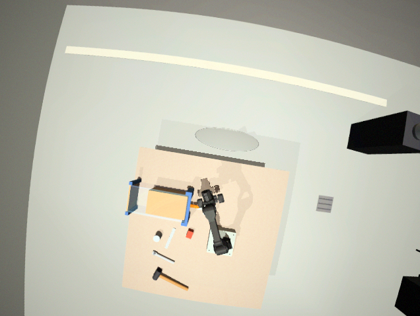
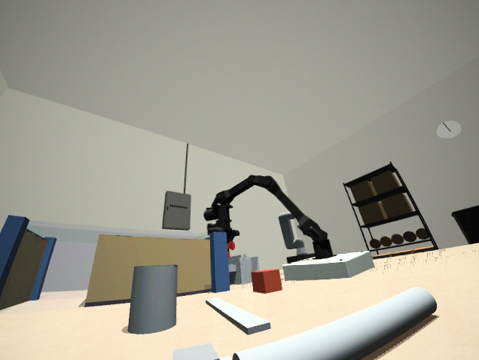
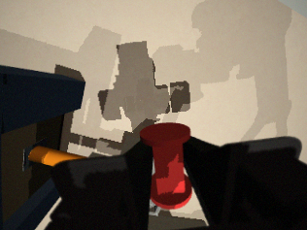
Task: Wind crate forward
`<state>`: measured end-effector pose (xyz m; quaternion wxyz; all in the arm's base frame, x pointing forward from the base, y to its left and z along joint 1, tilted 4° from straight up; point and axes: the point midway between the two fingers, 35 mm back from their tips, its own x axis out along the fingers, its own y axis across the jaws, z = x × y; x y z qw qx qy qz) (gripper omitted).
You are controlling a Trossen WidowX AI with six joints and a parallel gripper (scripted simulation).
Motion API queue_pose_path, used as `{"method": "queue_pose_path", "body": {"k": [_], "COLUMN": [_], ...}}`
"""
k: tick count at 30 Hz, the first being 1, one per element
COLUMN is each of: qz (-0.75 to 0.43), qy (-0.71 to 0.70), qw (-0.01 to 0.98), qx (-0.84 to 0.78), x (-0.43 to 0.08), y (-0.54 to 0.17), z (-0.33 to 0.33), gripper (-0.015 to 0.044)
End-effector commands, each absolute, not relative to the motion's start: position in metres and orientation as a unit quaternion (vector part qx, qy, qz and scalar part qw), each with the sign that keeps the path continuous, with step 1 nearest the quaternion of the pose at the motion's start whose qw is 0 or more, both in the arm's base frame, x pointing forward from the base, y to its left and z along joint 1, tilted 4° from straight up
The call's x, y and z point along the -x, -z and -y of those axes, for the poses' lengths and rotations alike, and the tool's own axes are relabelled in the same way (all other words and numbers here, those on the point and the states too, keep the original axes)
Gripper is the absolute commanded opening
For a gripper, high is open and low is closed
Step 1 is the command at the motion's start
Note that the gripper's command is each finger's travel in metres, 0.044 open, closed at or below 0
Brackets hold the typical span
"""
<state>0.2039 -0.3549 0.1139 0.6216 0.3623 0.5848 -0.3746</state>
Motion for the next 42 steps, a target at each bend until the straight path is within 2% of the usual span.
{"method": "queue_pose_path", "body": {"k": [1, 42], "qz": [-0.592, -0.592], "qy": [0.339, 0.338], "qw": [0.630, 0.630], "qx": [-0.371, -0.372], "x": [-0.228, -0.256], "y": [-0.106, -0.109], "z": [0.338, 0.322], "gripper": [0.0000, 0.0000]}}
